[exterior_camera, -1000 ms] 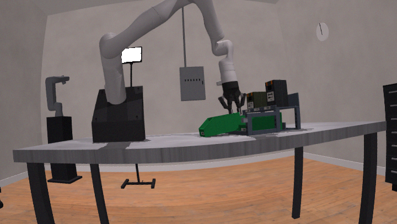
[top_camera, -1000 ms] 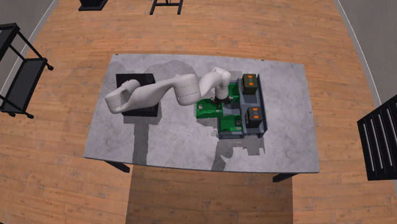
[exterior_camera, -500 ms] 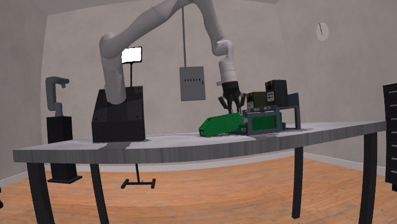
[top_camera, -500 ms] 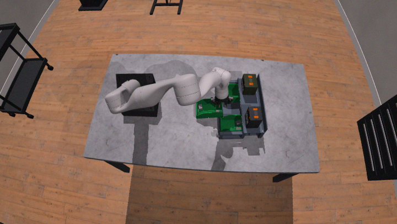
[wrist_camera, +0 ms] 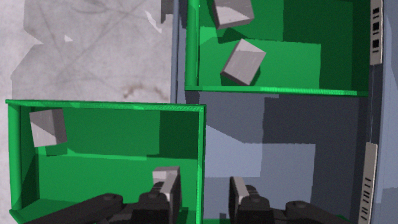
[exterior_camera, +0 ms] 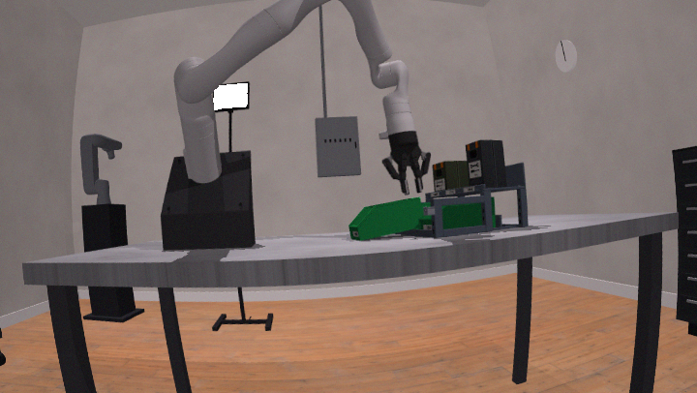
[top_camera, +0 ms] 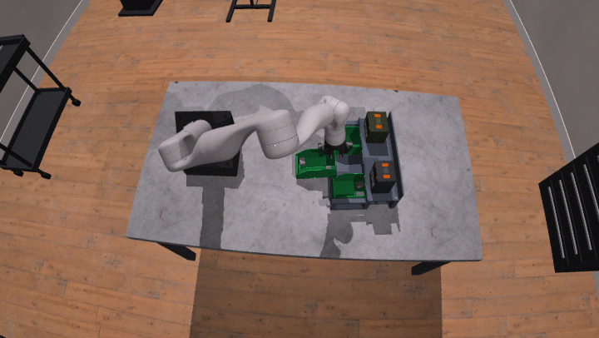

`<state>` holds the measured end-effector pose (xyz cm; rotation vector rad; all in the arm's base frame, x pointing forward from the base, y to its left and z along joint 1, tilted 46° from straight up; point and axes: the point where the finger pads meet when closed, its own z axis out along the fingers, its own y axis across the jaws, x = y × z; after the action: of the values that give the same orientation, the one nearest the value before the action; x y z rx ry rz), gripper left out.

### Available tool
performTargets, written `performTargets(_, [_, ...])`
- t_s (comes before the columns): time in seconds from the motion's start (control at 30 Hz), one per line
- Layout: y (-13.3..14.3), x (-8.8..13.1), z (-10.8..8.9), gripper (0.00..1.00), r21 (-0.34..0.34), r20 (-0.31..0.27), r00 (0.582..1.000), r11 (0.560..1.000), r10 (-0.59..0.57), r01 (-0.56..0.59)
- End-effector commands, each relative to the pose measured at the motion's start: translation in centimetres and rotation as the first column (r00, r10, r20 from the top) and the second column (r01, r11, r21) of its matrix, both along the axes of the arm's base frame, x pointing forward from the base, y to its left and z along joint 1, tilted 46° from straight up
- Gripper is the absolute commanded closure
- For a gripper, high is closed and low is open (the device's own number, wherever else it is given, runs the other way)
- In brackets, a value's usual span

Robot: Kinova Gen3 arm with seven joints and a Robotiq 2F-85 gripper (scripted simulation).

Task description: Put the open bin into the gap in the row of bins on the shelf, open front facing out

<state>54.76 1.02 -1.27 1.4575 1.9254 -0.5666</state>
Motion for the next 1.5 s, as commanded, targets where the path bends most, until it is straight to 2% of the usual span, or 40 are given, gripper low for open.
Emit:
performTargets(0.0, [0.1,0.1,0.1,0.61,0.001,0.002,1.0,1.0,0.002,-0.002])
performTargets(0.1, [0.1,0.1,0.1,0.61,0.001,0.002,1.0,1.0,0.002,-0.002])
performTargets(0.27, [3.3,-0.5,3.2,0.61,0.001,0.002,1.0,1.0,0.002,-0.002])
performTargets(0.83, [3.8,-0.6,3.8,0.61,0.001,0.002,1.0,1.0,0.002,-0.002])
performTargets(1.47, [3.4,-0.6,3.3,0.61,0.001,0.002,1.0,1.0,0.002,-0.002])
